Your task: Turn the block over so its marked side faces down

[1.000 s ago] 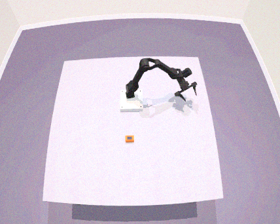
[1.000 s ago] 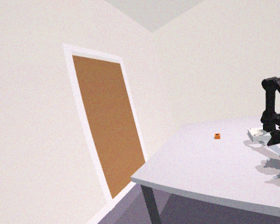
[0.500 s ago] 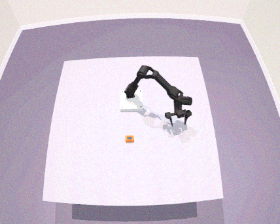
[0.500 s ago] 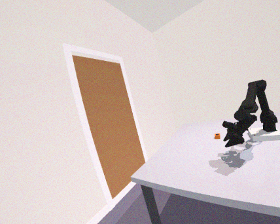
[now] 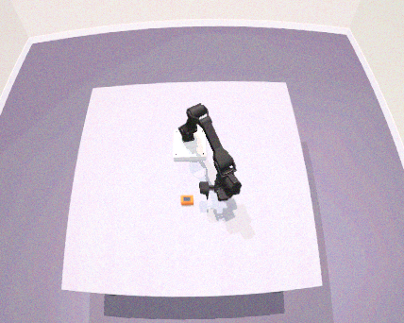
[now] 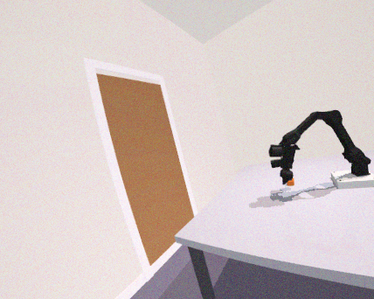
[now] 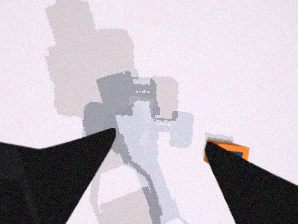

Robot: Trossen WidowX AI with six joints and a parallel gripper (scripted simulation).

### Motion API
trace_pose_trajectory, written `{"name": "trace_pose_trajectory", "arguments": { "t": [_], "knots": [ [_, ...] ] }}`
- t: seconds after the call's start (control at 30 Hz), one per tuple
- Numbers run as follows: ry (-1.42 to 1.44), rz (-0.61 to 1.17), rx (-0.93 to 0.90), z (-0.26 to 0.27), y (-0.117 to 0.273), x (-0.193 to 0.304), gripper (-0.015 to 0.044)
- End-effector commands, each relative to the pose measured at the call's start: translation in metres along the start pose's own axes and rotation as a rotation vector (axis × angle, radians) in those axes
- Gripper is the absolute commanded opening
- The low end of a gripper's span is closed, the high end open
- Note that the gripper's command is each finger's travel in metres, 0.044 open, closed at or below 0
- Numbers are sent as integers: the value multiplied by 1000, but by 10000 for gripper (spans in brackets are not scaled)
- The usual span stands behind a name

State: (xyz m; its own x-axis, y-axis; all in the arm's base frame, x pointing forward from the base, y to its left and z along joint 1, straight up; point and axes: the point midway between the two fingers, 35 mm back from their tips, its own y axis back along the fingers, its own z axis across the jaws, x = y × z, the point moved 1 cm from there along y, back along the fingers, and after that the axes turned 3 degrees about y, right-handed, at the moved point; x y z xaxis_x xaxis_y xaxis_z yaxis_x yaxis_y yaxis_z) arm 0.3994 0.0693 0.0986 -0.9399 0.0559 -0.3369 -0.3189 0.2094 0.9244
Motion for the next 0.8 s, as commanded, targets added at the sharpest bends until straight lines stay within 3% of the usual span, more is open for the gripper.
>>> {"name": "trace_pose_trajectory", "arguments": {
  "t": [0.0,0.23,0.5,0.63,0.77],
  "knots": [
    [-8,161,-51,-68,-7,5,440],
    [-52,310,-171,-147,-3,26,440],
    [-54,312,-173,-148,-5,27,440],
    [-54,312,-173,-143,-34,37,440],
    [-54,312,-173,-143,-36,38,440]
  ]
}}
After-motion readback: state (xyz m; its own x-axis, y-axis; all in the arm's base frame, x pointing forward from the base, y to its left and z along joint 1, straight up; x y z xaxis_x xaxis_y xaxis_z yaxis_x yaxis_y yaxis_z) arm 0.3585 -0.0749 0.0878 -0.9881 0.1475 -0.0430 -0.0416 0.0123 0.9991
